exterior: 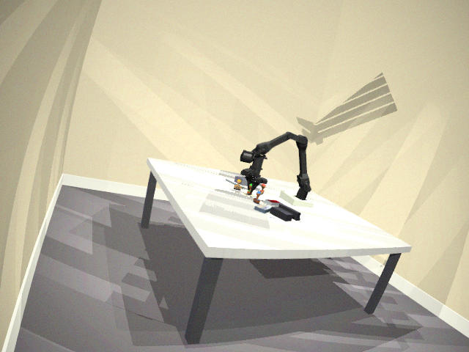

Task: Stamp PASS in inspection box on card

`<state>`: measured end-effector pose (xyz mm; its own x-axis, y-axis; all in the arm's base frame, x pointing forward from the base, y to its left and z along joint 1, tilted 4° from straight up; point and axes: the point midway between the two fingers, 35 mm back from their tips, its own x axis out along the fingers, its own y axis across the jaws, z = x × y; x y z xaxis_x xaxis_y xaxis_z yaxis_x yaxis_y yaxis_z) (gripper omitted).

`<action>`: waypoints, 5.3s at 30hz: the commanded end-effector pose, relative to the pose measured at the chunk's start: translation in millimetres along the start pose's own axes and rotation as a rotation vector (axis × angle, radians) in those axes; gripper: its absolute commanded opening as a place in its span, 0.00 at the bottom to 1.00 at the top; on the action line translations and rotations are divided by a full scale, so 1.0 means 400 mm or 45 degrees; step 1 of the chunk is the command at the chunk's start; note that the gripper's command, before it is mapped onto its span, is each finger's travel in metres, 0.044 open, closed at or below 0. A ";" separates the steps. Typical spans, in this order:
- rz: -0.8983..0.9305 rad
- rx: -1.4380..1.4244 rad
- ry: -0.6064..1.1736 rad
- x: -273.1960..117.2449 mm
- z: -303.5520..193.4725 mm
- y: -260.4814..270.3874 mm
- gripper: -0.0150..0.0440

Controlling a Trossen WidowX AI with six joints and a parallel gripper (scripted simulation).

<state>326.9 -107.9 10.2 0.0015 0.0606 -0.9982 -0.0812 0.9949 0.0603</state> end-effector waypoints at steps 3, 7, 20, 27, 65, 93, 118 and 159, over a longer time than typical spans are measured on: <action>-0.006 0.002 0.001 0.005 0.000 -0.002 0.25; -0.006 0.002 0.001 0.004 0.000 -0.002 0.25; -0.006 0.002 0.001 -0.012 0.001 -0.002 0.25; -0.006 0.002 0.001 -0.021 0.001 -0.002 0.25; -0.007 0.002 0.001 -0.156 0.003 0.000 0.25; 0.003 0.002 -0.001 -0.184 -0.025 0.299 0.25; 0.024 0.002 0.009 -0.173 -0.184 0.575 0.25; 0.025 0.002 0.010 -0.014 -0.185 0.576 0.25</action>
<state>236.5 114.7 34.3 -0.0017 0.0774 -0.9970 -0.0842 0.9934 0.0773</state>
